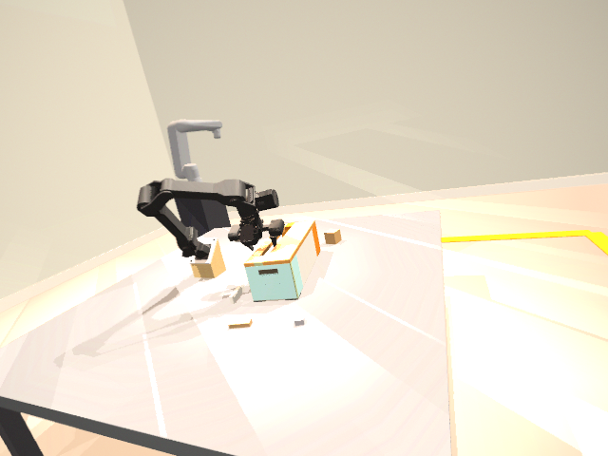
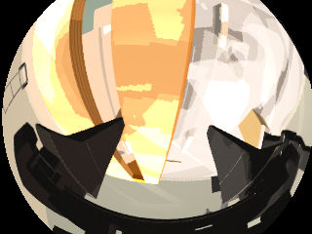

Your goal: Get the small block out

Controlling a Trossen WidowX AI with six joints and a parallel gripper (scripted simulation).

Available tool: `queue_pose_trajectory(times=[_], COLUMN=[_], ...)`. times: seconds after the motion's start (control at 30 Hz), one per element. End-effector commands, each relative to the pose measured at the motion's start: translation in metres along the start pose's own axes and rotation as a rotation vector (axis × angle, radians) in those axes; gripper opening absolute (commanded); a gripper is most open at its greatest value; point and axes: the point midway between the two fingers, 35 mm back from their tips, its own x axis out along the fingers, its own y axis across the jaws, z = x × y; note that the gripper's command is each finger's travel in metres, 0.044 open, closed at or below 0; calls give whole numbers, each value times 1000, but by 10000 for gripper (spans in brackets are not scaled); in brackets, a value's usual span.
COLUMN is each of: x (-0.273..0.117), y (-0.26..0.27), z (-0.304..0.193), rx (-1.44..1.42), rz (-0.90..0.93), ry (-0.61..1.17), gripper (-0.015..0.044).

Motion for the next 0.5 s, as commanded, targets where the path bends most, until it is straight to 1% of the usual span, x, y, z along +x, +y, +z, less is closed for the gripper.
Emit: queue_pose_trajectory(times=[0.0, 0.4, 0.47], x=[8, 25, 20], y=[-2, -4, -3], z=[4, 12, 9], rx=[-3, -3, -3], rz=[-5, -5, -3], ry=[-5, -8, -3], gripper=[400, 400, 400])
